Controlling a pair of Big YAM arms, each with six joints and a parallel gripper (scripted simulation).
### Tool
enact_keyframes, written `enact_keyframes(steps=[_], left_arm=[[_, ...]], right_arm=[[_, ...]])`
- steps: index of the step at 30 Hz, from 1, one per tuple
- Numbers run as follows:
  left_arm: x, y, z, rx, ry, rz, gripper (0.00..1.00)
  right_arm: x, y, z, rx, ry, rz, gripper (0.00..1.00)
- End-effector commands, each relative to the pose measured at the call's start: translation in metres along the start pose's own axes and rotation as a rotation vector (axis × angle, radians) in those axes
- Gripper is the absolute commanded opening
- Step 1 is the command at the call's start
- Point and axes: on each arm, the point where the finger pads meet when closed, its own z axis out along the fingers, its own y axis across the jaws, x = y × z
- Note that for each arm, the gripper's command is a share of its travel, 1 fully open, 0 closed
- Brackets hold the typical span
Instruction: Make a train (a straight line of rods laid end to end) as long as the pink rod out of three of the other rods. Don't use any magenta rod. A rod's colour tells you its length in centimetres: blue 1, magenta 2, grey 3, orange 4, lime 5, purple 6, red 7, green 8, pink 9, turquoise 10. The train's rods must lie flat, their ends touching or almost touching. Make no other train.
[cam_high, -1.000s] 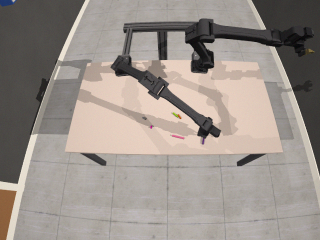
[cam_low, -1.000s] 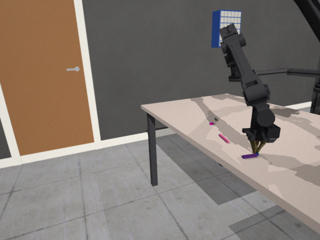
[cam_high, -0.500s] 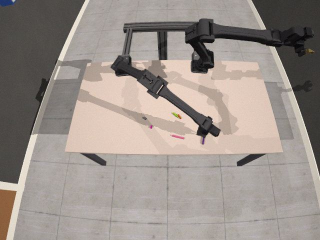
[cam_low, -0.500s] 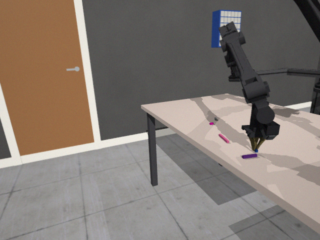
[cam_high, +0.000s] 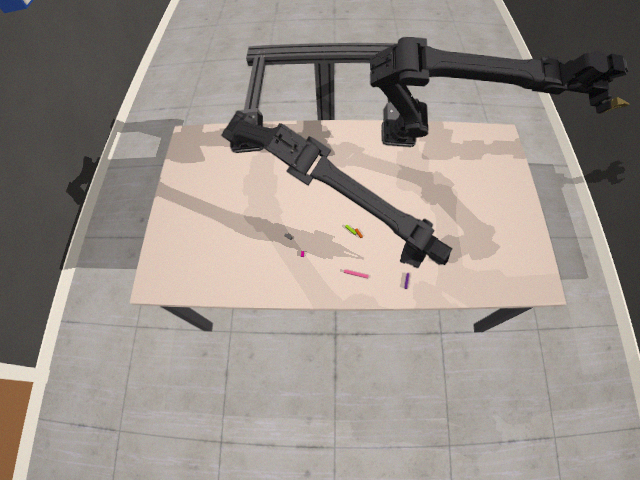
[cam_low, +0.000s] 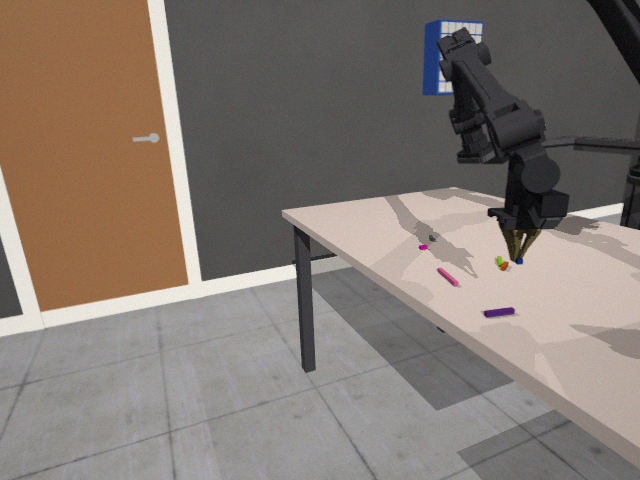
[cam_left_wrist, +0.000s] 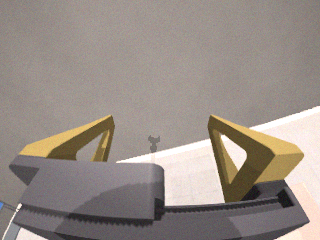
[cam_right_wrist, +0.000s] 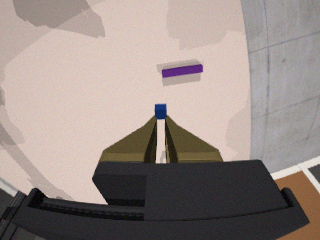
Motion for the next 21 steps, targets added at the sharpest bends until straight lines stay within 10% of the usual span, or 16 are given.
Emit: enact_keyframes(steps=[1, 21], left_arm=[[-0.048, 0.005, -0.001, -0.008, -0.089, 0.012, 1.0], [-0.048, 0.005, -0.001, -0.008, -0.089, 0.012, 1.0]], right_arm=[[-0.006, 0.009, -0.002, 0.004, 0.005, 0.006, 0.04], [0.001, 0.011, -0.03, 0.013, -0.042, -0.039, 0.04]])
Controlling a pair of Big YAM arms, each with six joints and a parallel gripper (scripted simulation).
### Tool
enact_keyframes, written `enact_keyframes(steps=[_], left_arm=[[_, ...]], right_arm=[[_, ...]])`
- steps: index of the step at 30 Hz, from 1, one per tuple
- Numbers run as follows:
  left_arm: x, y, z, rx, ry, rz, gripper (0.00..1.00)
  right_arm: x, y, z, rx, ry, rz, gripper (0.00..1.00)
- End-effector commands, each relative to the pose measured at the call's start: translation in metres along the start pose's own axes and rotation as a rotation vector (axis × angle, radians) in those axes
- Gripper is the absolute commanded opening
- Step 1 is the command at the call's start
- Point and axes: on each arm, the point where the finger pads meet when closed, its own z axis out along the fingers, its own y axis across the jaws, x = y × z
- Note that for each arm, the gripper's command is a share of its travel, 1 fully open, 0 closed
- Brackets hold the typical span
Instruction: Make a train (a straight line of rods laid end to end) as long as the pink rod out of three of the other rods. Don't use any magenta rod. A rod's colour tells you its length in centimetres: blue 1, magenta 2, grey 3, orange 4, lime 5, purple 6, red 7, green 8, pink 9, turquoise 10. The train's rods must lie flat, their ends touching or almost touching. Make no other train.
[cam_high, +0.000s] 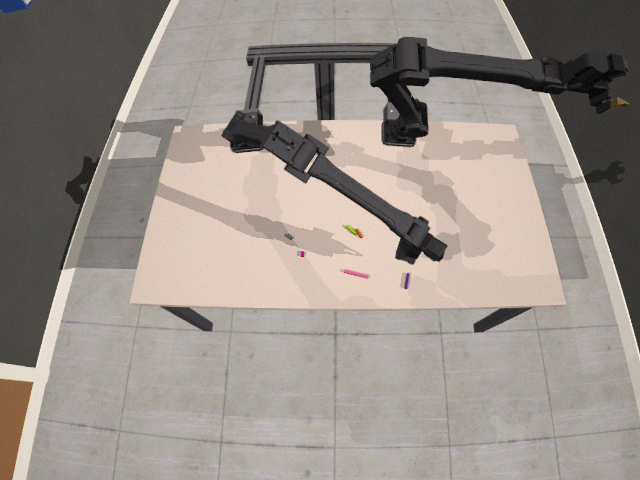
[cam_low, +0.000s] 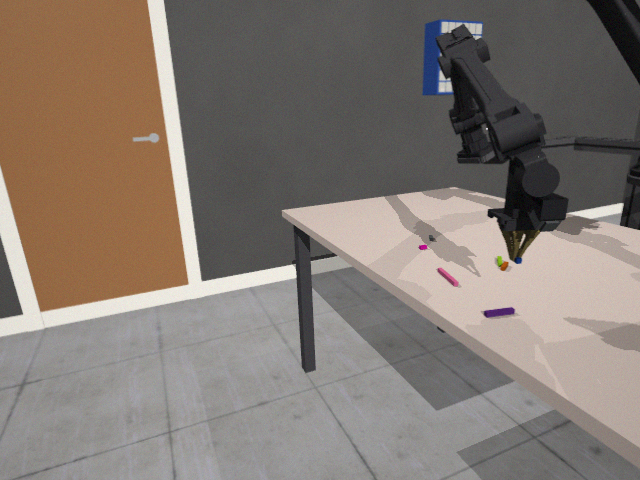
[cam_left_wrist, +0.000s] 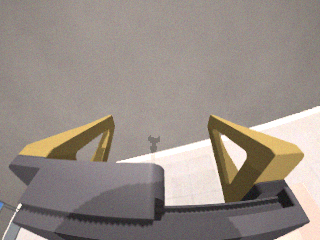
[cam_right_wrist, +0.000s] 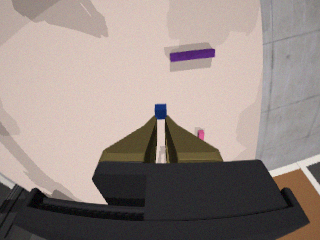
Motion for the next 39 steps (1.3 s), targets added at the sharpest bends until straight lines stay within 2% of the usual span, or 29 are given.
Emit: enact_keyframes(steps=[1, 8, 15, 17, 24, 28, 32, 39], left_arm=[[-0.048, 0.005, -0.001, -0.008, -0.089, 0.012, 1.0], [-0.048, 0.005, -0.001, -0.008, -0.089, 0.012, 1.0], [-0.048, 0.005, -0.001, -0.008, -0.089, 0.012, 1.0], [-0.048, 0.005, -0.001, -0.008, -0.089, 0.012, 1.0], [-0.048, 0.005, -0.001, -0.008, -0.089, 0.012, 1.0], [-0.048, 0.005, -0.001, -0.008, -0.089, 0.012, 1.0], [-0.048, 0.005, -0.001, -0.008, -0.089, 0.012, 1.0], [-0.048, 0.005, -0.001, -0.008, -0.089, 0.012, 1.0]], right_arm=[[-0.015, 0.004, -0.037, 0.021, -0.078, -0.03, 0.04], [0.041, 0.029, -0.032, 0.023, -0.074, -0.141, 0.04], [0.141, 0.065, -0.024, 0.025, -0.067, -0.295, 0.04], [0.141, 0.065, -0.024, 0.025, -0.067, -0.295, 0.04], [0.253, 0.098, -0.015, 0.027, -0.059, -0.436, 0.04], [0.301, 0.11, -0.012, 0.027, -0.055, -0.491, 0.04], [0.329, 0.116, -0.01, 0.028, -0.053, -0.523, 0.04], [0.339, 0.115, -0.008, 0.027, -0.049, -0.524, 0.04]])
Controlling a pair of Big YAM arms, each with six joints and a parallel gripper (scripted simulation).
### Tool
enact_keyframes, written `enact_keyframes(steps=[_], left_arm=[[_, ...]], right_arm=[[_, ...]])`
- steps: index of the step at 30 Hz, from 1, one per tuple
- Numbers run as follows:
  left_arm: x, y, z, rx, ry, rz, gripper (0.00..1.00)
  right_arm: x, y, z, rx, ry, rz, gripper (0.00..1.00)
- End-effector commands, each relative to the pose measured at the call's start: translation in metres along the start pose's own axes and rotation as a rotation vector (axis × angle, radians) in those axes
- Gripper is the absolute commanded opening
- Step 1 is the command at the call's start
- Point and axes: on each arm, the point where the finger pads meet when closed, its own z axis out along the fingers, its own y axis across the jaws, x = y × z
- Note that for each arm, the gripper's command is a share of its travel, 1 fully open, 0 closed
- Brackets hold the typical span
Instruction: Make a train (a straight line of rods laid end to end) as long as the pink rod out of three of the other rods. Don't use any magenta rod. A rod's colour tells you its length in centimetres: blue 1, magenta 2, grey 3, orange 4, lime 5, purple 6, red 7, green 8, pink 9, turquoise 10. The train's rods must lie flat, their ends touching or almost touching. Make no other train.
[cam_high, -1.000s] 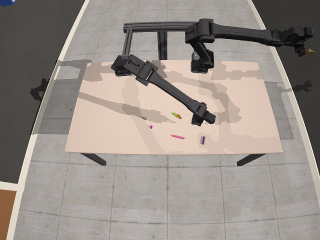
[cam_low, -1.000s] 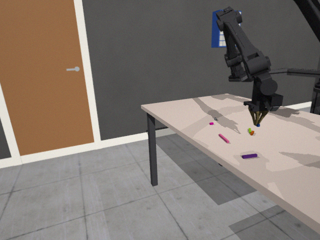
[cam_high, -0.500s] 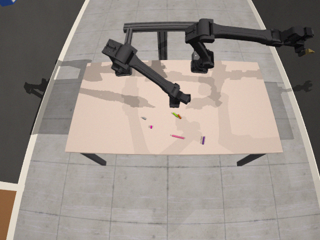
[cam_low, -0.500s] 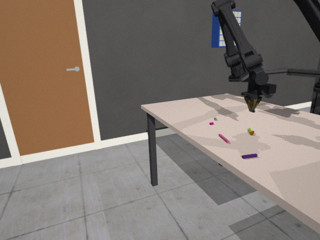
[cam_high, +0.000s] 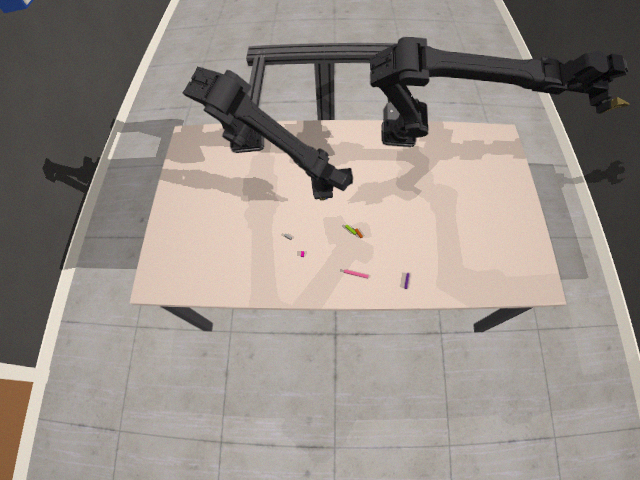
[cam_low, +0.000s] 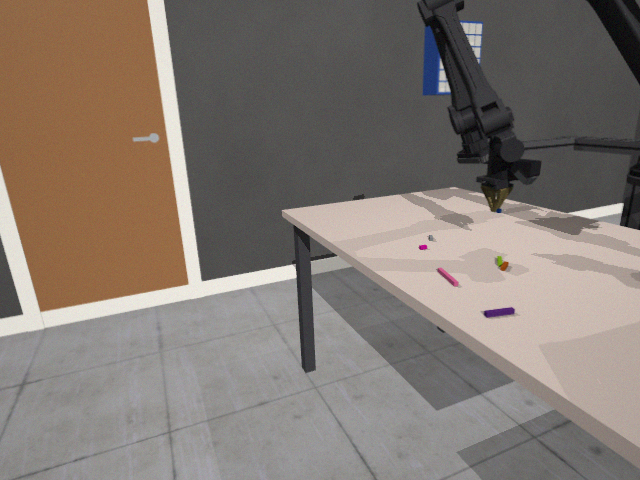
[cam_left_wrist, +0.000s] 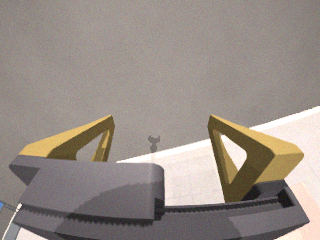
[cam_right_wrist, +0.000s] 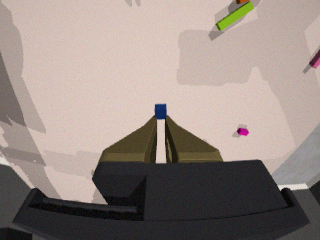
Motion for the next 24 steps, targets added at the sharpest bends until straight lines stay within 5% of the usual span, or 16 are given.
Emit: enact_keyframes(steps=[1, 24], left_arm=[[-0.048, 0.005, -0.001, -0.008, -0.089, 0.012, 1.0], [-0.048, 0.005, -0.001, -0.008, -0.089, 0.012, 1.0]], right_arm=[[-0.008, -0.006, -0.006, 0.028, -0.03, -0.02, 0.04], [-0.002, -0.005, 0.023, 0.009, -0.008, -0.011, 0.04]])
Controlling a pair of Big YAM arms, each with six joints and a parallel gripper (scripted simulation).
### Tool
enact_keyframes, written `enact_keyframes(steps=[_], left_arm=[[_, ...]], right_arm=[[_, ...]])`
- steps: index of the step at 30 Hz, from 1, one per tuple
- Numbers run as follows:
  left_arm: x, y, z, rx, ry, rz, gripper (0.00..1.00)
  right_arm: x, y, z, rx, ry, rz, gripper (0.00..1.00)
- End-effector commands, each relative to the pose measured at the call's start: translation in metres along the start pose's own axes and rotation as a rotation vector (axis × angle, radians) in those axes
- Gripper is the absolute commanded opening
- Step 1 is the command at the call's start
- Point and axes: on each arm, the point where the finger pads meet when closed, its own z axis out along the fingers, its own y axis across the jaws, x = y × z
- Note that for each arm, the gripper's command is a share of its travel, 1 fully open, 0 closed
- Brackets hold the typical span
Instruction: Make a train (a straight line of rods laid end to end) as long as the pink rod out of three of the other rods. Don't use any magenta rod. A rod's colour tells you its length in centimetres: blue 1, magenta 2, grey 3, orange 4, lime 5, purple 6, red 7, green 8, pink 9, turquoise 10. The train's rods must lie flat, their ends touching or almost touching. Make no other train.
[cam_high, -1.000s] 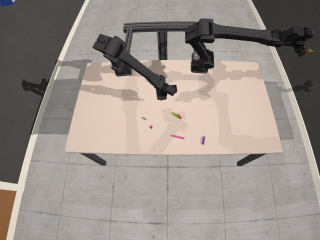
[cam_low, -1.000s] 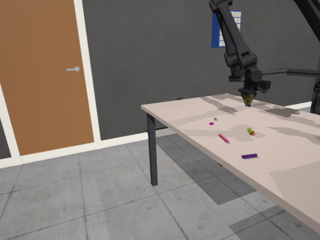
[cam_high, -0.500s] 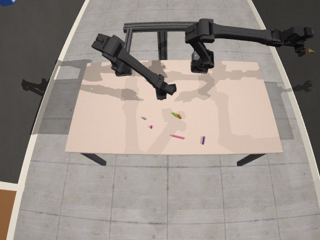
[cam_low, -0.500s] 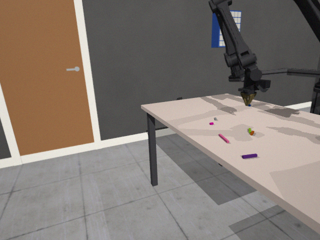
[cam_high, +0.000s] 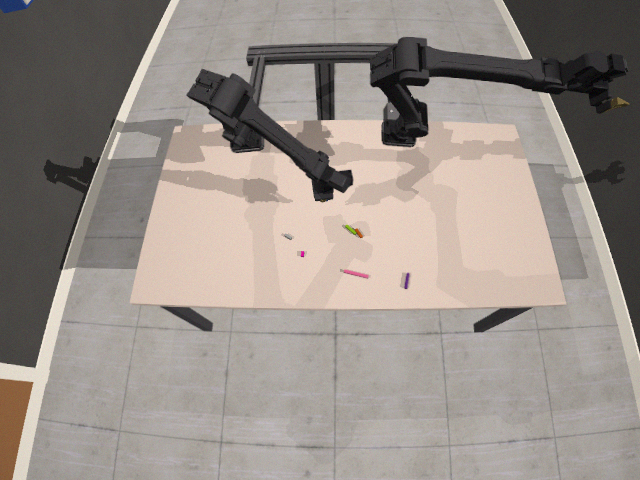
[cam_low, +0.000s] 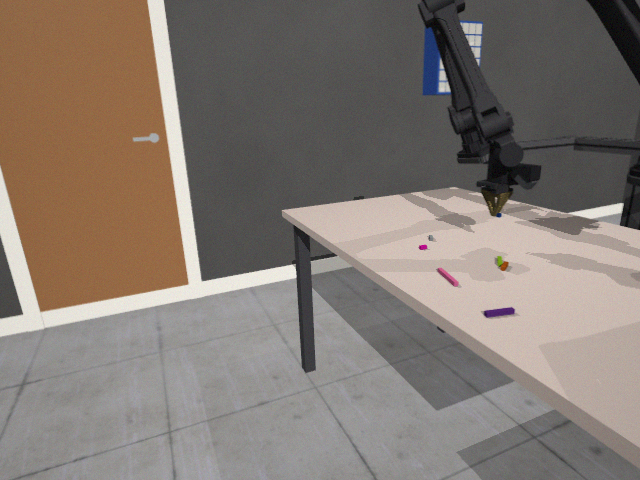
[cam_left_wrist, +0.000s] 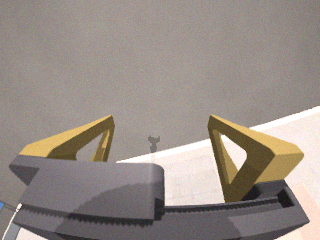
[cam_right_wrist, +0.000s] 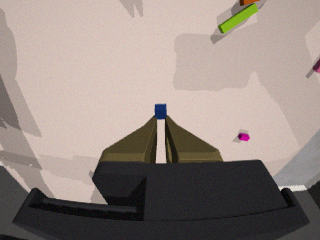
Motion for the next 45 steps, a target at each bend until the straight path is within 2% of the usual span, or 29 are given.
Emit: enact_keyframes(steps=[1, 20, 22, 23, 27, 45], left_arm=[[-0.048, 0.005, -0.001, -0.008, -0.089, 0.012, 1.0], [-0.048, 0.005, -0.001, -0.008, -0.089, 0.012, 1.0], [-0.048, 0.005, -0.001, -0.008, -0.089, 0.012, 1.0], [-0.048, 0.005, -0.001, -0.008, -0.089, 0.012, 1.0], [-0.048, 0.005, -0.001, -0.008, -0.089, 0.012, 1.0], [-0.048, 0.005, -0.001, -0.008, -0.089, 0.012, 1.0]], right_arm=[[0.0, -0.004, 0.014, 0.003, -0.004, -0.002, 0.04], [-0.005, -0.009, 0.076, 0.011, -0.014, 0.003, 0.04], [-0.005, -0.009, 0.076, 0.011, -0.014, 0.003, 0.04], [-0.012, -0.015, 0.065, 0.033, -0.038, 0.001, 0.04], [-0.005, -0.008, 0.076, 0.013, -0.017, -0.001, 0.04], [-0.005, -0.008, 0.076, 0.013, -0.017, 0.001, 0.04]])
